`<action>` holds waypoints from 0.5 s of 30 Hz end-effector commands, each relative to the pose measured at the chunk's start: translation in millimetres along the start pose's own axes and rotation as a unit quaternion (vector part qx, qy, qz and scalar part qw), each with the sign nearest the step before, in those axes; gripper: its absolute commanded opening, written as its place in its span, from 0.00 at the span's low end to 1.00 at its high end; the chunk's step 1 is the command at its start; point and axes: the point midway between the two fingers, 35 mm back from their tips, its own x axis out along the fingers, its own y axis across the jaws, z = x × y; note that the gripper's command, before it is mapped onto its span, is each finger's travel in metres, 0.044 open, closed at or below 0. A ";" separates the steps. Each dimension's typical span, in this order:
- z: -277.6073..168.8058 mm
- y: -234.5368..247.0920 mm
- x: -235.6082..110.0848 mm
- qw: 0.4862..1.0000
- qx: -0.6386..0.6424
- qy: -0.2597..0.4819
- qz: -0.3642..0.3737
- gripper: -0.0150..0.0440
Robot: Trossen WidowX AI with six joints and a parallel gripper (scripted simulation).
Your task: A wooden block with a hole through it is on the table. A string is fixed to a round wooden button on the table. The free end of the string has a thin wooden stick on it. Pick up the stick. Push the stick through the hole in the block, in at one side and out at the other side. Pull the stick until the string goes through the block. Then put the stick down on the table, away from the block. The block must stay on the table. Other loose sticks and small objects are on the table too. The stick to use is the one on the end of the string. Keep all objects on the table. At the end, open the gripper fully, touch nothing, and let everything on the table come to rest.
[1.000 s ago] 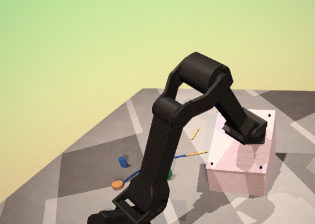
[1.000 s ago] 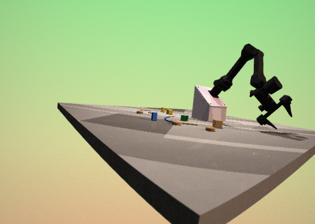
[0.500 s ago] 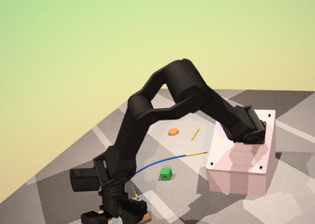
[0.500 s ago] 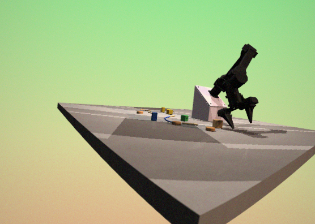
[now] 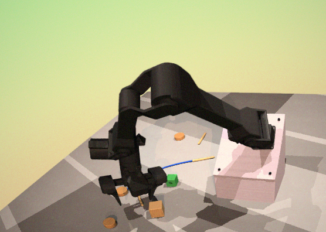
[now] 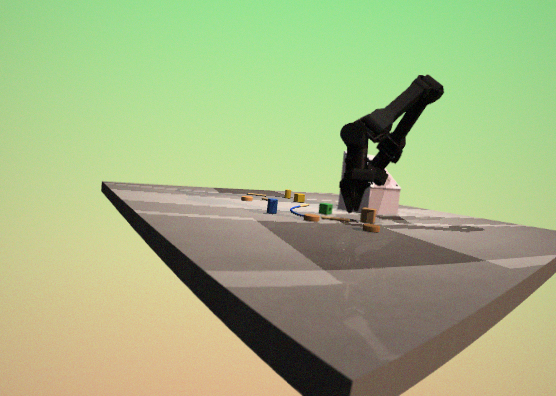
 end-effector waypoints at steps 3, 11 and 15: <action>-51.9 72.5 -29.3 0.977 0.205 0.030 0.058 1.00; -70.9 126.4 -55.9 0.928 0.361 0.036 0.089 1.00; -70.9 126.4 -55.9 0.928 0.361 0.036 0.089 1.00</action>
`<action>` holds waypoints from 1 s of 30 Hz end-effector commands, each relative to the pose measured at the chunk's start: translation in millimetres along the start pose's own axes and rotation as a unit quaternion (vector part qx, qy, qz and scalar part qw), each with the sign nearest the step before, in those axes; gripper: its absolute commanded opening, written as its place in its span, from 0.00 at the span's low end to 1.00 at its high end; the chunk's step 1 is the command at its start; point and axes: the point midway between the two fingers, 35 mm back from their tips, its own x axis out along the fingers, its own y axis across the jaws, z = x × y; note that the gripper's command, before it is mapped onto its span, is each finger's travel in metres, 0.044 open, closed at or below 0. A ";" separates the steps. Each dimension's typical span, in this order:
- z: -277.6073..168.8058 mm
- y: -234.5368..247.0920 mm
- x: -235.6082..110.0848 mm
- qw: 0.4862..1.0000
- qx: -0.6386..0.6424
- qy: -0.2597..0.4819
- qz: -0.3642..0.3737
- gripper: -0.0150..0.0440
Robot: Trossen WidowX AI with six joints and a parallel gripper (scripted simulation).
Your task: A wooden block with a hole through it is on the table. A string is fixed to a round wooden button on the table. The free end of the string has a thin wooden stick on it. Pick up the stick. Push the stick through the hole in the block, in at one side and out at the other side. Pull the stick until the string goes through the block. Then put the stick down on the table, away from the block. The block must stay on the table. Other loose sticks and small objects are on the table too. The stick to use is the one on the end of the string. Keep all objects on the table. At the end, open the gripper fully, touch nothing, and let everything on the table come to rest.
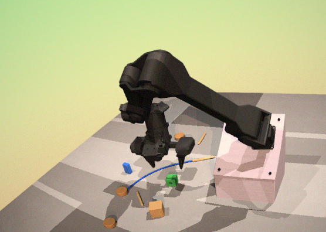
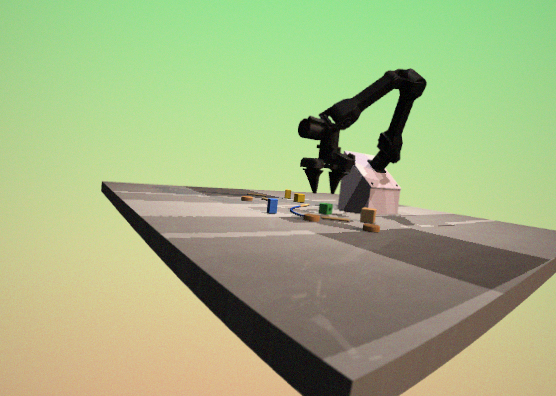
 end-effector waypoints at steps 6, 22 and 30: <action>-0.4 1.8 0.6 1.000 0.005 -0.001 0.004 1.00; -0.5 1.8 0.6 1.000 0.005 -0.001 0.004 0.66; -0.5 1.8 0.5 1.000 0.005 -0.001 0.004 0.35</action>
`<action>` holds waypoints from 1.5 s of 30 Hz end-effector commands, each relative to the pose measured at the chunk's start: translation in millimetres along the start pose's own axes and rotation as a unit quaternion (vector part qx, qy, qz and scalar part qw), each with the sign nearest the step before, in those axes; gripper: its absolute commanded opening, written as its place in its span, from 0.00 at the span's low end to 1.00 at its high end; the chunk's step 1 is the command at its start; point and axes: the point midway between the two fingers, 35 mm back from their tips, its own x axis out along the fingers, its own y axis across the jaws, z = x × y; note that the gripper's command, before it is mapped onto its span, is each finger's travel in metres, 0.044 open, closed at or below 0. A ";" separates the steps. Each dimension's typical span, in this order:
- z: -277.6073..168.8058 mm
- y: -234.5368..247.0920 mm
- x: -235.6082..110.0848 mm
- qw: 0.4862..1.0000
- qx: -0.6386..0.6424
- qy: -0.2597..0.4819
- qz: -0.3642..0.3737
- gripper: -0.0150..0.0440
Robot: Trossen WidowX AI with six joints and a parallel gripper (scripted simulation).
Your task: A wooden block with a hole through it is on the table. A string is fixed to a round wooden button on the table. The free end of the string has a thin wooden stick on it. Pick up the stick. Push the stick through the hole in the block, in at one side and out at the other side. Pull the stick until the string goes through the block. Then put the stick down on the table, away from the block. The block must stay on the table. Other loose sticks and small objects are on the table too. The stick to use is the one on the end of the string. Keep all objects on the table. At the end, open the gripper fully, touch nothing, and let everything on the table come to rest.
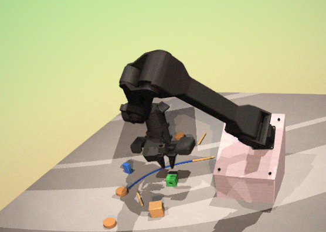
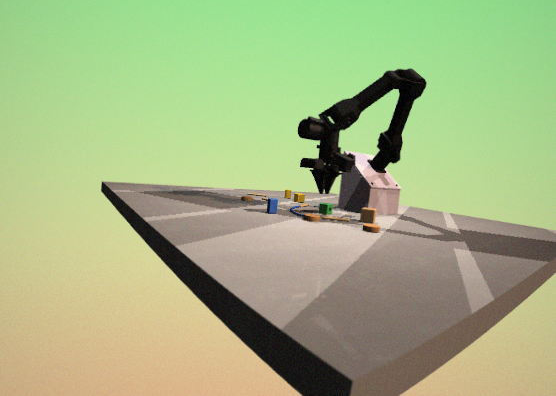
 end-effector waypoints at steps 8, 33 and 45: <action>0.0 0.0 0.0 1.000 0.000 0.000 0.000 0.25; 0.0 0.0 0.0 1.000 0.000 0.000 0.000 0.53; 0.0 0.0 0.0 1.000 0.000 0.000 0.000 0.25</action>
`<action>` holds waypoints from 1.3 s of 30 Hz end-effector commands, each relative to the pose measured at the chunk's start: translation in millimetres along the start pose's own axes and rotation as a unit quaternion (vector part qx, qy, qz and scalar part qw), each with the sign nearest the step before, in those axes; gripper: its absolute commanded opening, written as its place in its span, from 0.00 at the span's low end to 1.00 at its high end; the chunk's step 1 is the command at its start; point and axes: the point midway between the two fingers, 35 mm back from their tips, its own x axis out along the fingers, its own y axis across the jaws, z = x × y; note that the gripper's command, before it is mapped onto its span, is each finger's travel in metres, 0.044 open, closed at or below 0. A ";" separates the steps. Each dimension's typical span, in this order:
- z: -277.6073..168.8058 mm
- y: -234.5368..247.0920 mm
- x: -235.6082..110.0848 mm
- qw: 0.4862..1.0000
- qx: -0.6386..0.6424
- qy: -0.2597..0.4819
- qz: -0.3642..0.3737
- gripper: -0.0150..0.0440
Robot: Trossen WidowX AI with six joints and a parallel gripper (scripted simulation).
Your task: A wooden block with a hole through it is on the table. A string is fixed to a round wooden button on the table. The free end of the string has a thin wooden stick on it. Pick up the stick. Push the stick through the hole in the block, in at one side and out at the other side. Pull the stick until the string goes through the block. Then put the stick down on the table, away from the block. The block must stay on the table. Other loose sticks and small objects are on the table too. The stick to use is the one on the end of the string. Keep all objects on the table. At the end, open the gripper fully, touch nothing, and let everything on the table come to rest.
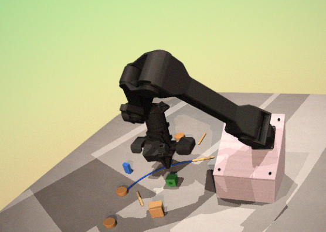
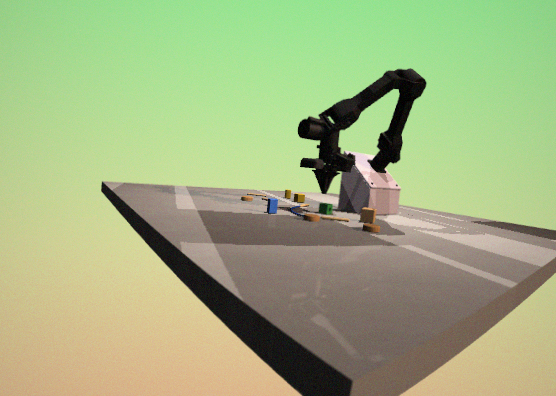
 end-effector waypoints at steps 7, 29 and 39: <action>0.0 0.0 0.0 1.000 0.000 0.000 0.000 0.25; -65.0 12.8 -2.2 0.468 0.884 0.005 -0.006 1.00; -84.2 19.6 -2.4 0.155 0.988 0.003 -0.008 1.00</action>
